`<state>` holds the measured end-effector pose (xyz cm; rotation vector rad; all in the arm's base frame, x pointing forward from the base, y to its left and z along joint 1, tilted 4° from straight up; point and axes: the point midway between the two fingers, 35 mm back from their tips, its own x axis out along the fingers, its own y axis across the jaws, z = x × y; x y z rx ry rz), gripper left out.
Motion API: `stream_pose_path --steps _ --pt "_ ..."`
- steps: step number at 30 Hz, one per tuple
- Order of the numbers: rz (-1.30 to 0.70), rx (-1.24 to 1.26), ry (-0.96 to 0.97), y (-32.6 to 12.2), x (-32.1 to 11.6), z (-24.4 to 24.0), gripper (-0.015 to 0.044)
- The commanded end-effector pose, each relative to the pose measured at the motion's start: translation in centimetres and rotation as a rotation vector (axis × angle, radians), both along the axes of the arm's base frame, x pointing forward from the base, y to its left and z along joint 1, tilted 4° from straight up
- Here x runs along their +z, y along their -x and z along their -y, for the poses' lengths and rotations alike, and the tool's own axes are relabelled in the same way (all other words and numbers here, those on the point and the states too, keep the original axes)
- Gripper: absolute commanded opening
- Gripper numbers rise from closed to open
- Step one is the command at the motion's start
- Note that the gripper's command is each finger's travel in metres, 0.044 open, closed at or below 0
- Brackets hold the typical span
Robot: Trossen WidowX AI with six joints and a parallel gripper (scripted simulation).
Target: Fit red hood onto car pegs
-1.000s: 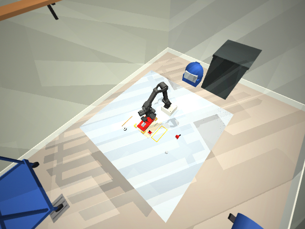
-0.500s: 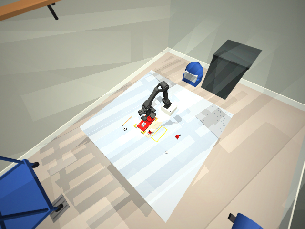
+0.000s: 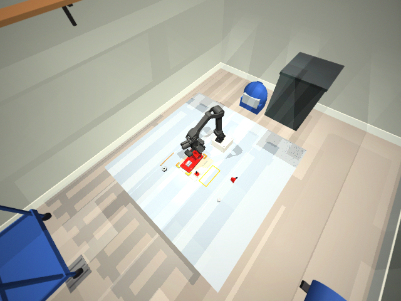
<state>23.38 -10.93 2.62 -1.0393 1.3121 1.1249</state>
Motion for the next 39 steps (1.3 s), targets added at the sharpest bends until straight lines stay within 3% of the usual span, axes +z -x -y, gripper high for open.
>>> stream_pose_path --steps 1,12,39 --pt "0.006 -0.001 0.003 -0.2 0.9 0.1 0.0000" --pt "0.001 -0.017 0.002 -0.2 1.8 0.1 0.0000" --pt "-0.007 -0.694 0.033 -4.7 2.1 0.8 0.0000"
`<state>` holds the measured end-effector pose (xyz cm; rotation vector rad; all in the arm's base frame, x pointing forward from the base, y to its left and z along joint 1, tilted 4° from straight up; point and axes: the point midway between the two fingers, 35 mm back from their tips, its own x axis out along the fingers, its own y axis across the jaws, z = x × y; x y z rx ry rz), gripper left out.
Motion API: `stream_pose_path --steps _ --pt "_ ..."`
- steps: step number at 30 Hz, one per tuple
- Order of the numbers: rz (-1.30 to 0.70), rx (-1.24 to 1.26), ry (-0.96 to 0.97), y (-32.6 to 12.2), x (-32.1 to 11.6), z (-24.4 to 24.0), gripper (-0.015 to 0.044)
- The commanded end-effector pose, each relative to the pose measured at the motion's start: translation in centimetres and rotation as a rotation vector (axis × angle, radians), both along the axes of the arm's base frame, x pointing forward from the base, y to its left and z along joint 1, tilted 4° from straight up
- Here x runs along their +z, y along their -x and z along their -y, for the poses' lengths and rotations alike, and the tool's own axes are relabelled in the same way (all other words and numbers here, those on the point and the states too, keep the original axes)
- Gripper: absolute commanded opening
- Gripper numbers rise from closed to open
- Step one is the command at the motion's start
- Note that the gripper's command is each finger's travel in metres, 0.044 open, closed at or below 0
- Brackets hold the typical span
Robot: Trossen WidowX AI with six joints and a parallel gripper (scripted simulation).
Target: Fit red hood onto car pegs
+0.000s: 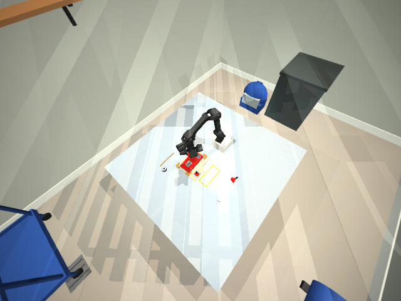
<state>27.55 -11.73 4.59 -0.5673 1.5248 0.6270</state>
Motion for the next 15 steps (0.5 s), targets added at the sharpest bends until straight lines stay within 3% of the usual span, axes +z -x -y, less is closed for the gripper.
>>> stream_pose_path --steps 1,15 --pt "0.004 -0.086 0.002 -0.7 0.2 0.1 0.0000" --pt "0.000 -0.439 0.017 -3.0 0.1 0.3 0.0000"
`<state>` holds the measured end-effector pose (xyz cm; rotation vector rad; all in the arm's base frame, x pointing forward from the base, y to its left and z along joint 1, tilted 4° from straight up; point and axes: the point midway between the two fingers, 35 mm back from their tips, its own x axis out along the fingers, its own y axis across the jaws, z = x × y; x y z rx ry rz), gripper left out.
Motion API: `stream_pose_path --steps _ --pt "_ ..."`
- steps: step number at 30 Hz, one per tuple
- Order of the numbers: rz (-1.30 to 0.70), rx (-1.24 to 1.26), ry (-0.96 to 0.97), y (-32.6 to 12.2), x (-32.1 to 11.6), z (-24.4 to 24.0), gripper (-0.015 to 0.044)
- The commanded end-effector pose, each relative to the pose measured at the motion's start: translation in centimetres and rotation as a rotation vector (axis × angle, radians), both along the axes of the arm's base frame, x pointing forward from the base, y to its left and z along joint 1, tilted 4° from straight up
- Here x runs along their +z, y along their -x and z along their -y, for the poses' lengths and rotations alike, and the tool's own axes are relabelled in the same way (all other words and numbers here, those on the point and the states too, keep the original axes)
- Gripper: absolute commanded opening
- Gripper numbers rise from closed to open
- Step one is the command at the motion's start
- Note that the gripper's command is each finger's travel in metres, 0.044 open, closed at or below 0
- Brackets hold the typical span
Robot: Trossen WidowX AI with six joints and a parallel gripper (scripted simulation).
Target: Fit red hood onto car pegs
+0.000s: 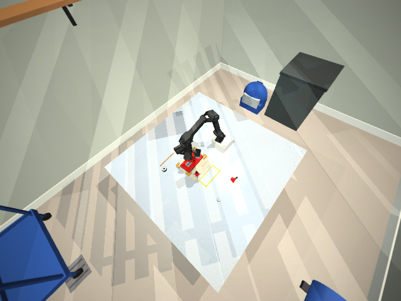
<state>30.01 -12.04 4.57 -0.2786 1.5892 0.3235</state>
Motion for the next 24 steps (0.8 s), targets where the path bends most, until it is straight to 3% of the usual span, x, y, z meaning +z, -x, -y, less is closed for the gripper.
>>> stream_pose_path --steps 1,16,24 --pt "0.005 -0.087 0.002 -0.7 0.1 0.0 0.0000" --pt "0.000 -0.461 0.016 -3.0 -0.1 0.1 0.0000" --pt "0.000 -0.478 0.016 -3.0 -0.6 0.1 0.0000"
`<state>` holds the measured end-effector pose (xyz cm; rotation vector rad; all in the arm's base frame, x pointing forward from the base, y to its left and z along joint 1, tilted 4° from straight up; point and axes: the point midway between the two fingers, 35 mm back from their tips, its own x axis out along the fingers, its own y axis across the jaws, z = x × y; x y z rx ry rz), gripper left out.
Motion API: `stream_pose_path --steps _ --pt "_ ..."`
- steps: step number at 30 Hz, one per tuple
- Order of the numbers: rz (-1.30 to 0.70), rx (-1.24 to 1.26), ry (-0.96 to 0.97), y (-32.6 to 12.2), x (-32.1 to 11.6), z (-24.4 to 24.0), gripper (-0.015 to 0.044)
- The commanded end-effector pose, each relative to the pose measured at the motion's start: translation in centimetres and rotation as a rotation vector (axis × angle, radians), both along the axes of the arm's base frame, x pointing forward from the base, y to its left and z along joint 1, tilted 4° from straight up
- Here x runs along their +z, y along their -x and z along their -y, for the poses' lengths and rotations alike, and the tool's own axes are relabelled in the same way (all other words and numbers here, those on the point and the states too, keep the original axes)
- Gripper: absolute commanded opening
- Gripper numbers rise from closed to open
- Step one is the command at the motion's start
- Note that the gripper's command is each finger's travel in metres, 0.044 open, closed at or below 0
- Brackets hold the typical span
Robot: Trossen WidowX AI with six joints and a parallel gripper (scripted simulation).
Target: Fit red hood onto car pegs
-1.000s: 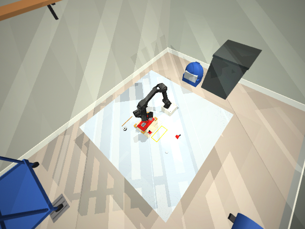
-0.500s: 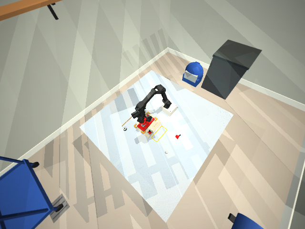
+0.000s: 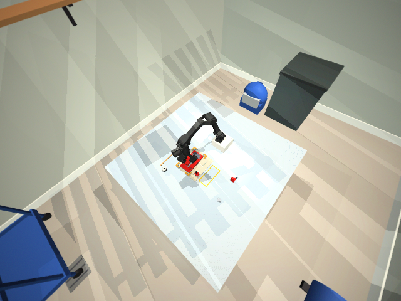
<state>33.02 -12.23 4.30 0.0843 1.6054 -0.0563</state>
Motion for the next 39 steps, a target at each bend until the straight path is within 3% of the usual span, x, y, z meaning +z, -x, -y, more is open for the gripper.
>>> stream_pose_path --steps 1,9,39 --pt "0.001 -0.007 -0.003 0.0 -0.7 0.0 0.0000" --pt "0.002 -0.007 -0.003 -0.2 -4.8 -0.1 0.0000" --pt "0.002 -0.007 -0.003 -0.2 -4.8 -0.2 0.0000"
